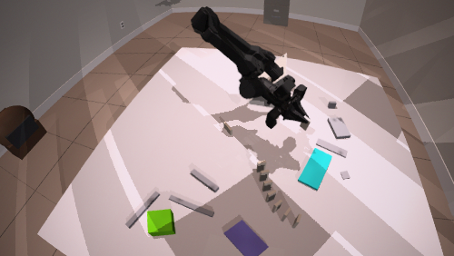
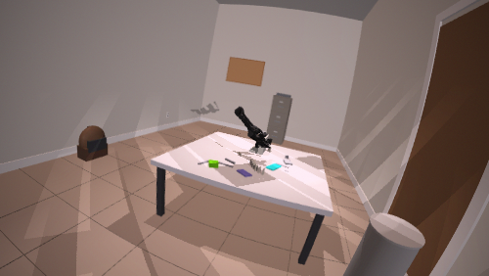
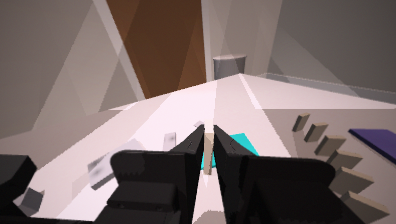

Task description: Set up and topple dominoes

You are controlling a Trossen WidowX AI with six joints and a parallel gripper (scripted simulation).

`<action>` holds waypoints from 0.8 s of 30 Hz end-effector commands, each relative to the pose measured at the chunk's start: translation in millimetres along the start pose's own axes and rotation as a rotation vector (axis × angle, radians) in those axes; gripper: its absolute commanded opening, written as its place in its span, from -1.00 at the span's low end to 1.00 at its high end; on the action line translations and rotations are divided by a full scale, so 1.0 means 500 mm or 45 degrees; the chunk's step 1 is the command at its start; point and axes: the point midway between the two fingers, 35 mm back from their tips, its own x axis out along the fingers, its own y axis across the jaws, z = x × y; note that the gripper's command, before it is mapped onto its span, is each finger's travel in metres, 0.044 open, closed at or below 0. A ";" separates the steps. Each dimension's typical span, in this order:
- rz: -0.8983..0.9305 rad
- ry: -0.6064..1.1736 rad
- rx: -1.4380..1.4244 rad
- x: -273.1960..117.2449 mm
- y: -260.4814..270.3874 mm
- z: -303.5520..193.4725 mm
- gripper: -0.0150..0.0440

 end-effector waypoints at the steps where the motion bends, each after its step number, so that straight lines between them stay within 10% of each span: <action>1: -0.050 -0.074 -0.071 -0.019 0.000 0.008 -0.42; 24: -0.086 -0.118 -0.117 -0.032 0.000 0.012 -0.42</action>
